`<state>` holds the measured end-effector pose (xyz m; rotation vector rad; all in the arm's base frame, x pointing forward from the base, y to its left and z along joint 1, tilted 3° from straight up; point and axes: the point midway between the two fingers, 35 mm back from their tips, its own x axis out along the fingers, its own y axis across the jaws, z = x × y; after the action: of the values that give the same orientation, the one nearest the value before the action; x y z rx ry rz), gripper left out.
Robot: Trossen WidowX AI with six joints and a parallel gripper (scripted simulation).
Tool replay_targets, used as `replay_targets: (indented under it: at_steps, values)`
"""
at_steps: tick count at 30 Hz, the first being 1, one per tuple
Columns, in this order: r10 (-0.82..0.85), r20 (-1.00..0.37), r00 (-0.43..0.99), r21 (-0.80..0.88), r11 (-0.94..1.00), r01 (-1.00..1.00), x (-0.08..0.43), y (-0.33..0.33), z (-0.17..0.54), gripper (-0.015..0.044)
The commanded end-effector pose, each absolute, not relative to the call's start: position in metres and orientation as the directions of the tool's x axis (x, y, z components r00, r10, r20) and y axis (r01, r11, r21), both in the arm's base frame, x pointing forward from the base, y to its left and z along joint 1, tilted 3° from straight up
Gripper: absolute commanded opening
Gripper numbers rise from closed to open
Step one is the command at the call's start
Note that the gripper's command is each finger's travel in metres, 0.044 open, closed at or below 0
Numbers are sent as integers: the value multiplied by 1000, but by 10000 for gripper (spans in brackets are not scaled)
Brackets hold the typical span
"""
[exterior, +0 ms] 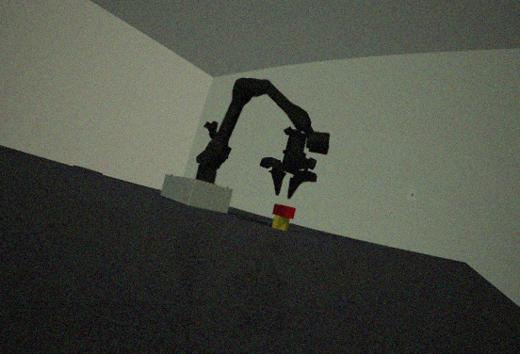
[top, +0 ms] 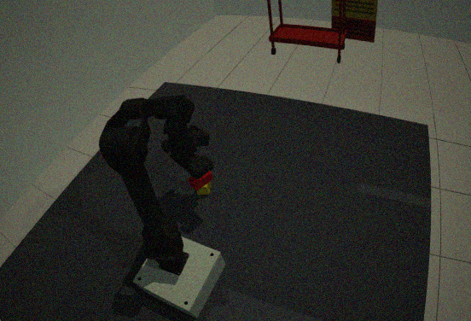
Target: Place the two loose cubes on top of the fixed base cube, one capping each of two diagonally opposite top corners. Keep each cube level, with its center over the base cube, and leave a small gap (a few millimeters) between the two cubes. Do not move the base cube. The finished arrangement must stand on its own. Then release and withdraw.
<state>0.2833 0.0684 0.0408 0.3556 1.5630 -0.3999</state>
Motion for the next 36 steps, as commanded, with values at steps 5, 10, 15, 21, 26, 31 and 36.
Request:
replay_targets:
  at_steps: [5,10,15,21,26,31,36]
  values:
    - [-19,-1000,-22,-27,886,463,286,69,54,205]
    - [-19,-1000,-22,-27,886,463,286,69,60,205]
    - [-19,-1000,-22,-26,886,463,286,69,66,205]
    - [-19,-1000,-23,-27,886,462,286,69,67,231]
    - [-21,-999,-31,-33,887,461,284,71,66,362]
    - [-15,-999,-31,-28,887,461,277,132,68,400]
    - [-12,-999,-33,-26,887,461,263,181,69,400]
